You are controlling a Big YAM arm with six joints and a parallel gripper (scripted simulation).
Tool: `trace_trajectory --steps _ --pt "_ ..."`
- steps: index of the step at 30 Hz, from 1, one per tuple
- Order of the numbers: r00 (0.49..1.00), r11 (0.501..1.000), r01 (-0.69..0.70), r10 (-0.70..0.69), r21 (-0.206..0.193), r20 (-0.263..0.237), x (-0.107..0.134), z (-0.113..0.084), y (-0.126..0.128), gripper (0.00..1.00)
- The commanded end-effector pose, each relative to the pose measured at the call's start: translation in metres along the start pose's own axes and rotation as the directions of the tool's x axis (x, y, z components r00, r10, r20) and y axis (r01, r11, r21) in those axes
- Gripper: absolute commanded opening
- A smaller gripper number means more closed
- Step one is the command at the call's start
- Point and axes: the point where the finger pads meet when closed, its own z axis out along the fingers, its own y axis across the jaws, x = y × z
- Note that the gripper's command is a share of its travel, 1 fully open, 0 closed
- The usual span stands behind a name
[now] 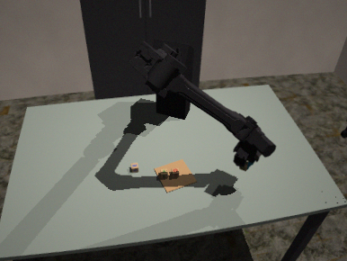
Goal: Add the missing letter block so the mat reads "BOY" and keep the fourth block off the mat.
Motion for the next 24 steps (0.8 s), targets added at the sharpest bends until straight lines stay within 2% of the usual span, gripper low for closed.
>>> trace_trajectory --steps 1,2,3,4,6,9,11,12,13,14,16,18,19,20,22,23,24 --pt "1.000 1.000 -0.002 0.002 0.006 -0.005 0.007 0.004 -0.001 0.27" --pt "1.000 1.000 -0.025 0.025 0.014 -0.004 0.003 0.009 -0.009 0.27" --pt "0.997 0.997 -0.080 0.080 -0.006 0.005 -0.016 0.001 -0.010 0.27" --pt "0.992 0.992 -0.130 0.130 -0.004 0.002 -0.023 0.003 -0.022 0.27" --pt "0.959 0.959 -0.282 0.282 0.001 -0.003 -0.044 0.006 -0.059 0.27" --pt "0.959 0.959 -0.282 0.282 0.001 -0.003 -0.044 0.006 -0.059 0.27" --pt "0.891 0.891 -0.454 0.454 0.006 -0.005 -0.065 0.006 -0.108 0.27" --pt "0.883 0.883 -0.470 0.470 0.004 -0.004 -0.065 0.006 -0.108 0.27" --pt "0.842 0.842 -0.539 0.539 0.005 -0.004 -0.073 0.005 -0.134 0.27" --pt "0.830 0.830 -0.558 0.558 0.003 -0.002 -0.073 0.005 -0.134 0.27" --pt "0.746 0.746 -0.666 0.666 0.002 0.001 -0.083 0.001 -0.178 0.27" --pt "0.664 0.664 -0.748 0.748 -0.005 0.005 -0.087 -0.004 -0.206 0.27" --pt "0.618 0.618 -0.786 0.786 -0.011 0.007 -0.088 -0.005 -0.213 0.27" --pt "0.600 0.600 -0.800 0.800 -0.013 0.008 -0.088 -0.006 -0.216 0.27" --pt "0.605 0.605 -0.796 0.796 -0.018 -0.002 -0.085 -0.008 -0.212 0.27" --pt "0.623 0.623 -0.783 0.782 -0.001 -0.012 -0.074 -0.004 -0.208 0.27" --pt "0.620 0.620 -0.785 0.785 -0.007 -0.013 -0.077 -0.004 -0.205 0.27"
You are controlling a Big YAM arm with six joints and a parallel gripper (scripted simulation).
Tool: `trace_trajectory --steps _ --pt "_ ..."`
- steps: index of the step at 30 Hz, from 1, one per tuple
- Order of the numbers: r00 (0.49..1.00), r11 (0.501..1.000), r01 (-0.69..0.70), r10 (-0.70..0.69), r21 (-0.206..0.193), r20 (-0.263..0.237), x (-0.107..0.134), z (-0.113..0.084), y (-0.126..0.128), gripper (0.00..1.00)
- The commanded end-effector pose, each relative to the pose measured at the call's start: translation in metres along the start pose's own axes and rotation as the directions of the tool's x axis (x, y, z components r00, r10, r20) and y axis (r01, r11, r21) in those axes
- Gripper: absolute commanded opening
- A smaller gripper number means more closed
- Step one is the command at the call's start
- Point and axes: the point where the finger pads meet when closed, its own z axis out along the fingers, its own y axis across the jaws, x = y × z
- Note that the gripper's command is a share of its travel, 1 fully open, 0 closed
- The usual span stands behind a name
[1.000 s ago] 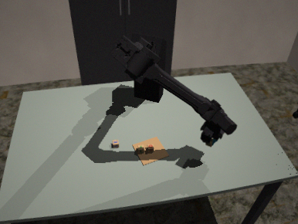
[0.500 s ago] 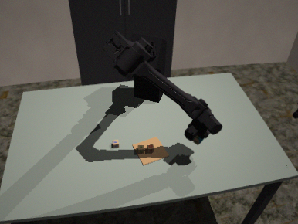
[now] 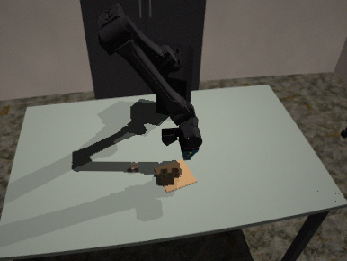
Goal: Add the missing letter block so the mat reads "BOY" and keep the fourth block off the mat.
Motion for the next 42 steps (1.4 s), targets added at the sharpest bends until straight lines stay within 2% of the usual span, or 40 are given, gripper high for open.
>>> trace_trajectory --steps 1,3,5,7,19,34,36,42 --pt "0.998 0.998 -0.051 0.050 -0.023 -0.028 0.017 -0.001 0.009 0.27" --pt "0.998 0.998 -0.051 0.050 -0.023 -0.022 0.015 -0.001 0.009 0.27" --pt "0.998 0.998 -0.065 0.065 -0.010 -0.001 0.005 0.004 0.005 0.27" --pt "0.998 0.998 -0.058 0.058 0.000 -0.003 0.005 0.004 0.001 0.27" --pt "0.999 0.999 -0.045 0.044 -0.013 -0.006 0.005 0.014 0.007 0.27" --pt "0.999 0.999 -0.043 0.043 -0.011 -0.006 0.005 0.080 0.006 0.27" --pt "0.999 0.999 -0.043 0.043 -0.011 -0.006 0.005 0.080 0.006 0.27" --pt "0.999 0.999 -0.043 0.043 -0.011 -0.006 0.005 0.097 0.005 0.27"
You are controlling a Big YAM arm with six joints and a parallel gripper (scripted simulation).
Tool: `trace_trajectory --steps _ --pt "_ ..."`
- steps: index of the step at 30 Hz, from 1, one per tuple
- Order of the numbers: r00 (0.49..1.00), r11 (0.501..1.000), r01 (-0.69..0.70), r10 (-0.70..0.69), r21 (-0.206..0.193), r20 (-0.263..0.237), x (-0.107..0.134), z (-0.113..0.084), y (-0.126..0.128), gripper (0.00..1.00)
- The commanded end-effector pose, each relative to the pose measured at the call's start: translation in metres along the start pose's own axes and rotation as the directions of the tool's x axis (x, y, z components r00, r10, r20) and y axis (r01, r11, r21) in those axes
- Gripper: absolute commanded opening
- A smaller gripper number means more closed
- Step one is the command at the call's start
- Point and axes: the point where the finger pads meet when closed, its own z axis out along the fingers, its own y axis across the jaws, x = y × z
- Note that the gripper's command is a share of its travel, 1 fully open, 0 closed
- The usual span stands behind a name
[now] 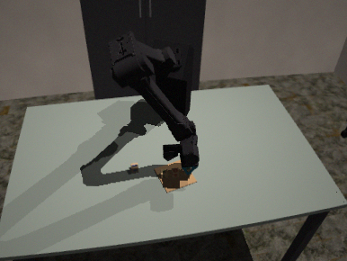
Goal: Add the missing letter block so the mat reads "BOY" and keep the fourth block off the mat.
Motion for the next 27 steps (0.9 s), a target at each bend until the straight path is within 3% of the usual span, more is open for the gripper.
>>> trace_trajectory --steps 1,27 --pt "1.000 1.000 0.011 -0.011 0.005 0.010 -0.0023 0.0128 -0.0036 0.27" --pt "1.000 1.000 0.019 -0.019 0.011 0.001 0.0038 0.0119 -0.0078 0.27"
